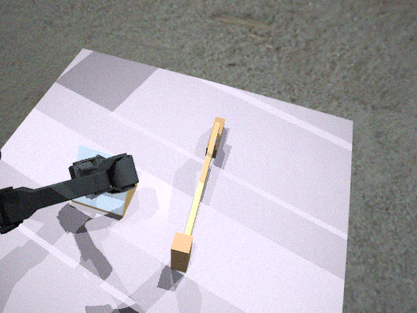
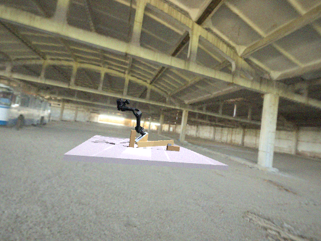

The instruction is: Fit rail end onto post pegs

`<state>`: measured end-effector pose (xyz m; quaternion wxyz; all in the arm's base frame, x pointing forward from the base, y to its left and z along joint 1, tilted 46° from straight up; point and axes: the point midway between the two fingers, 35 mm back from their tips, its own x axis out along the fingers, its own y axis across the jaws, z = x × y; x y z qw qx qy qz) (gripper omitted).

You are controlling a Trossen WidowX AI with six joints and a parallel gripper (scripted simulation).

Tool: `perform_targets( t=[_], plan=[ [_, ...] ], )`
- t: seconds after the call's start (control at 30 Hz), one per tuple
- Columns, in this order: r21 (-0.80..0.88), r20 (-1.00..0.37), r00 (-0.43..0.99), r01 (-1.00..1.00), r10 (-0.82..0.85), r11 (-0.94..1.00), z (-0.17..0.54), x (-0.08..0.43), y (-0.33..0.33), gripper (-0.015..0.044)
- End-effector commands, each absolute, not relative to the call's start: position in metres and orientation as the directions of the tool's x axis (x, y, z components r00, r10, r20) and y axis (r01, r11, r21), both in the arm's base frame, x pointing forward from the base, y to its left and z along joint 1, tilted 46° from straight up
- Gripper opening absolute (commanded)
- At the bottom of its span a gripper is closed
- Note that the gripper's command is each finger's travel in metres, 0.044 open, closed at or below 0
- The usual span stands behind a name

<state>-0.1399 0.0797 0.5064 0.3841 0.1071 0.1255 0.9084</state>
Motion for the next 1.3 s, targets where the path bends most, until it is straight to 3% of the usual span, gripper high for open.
perform_targets(
  t=[0.0, 0.27, 0.73, 1.03, 1.27],
  plan=[
    [0.310, 0.099, -0.684, -0.669, 0.723, -0.675, 0.507, -0.140, 0.079, 0.0426],
    [0.275, 0.137, -0.800, -0.535, 0.584, -0.799, 0.513, -0.162, 0.044, 0.0440],
    [0.079, 0.186, -0.972, -0.131, 0.144, -0.988, 0.511, -0.190, -0.076, 0.0440],
    [-0.055, 0.190, -0.964, 0.180, -0.187, -0.982, 0.502, -0.170, -0.164, 0.0440],
    [-0.182, 0.170, -0.852, 0.466, -0.495, -0.866, 0.487, -0.121, -0.243, 0.0440]
  ],
)
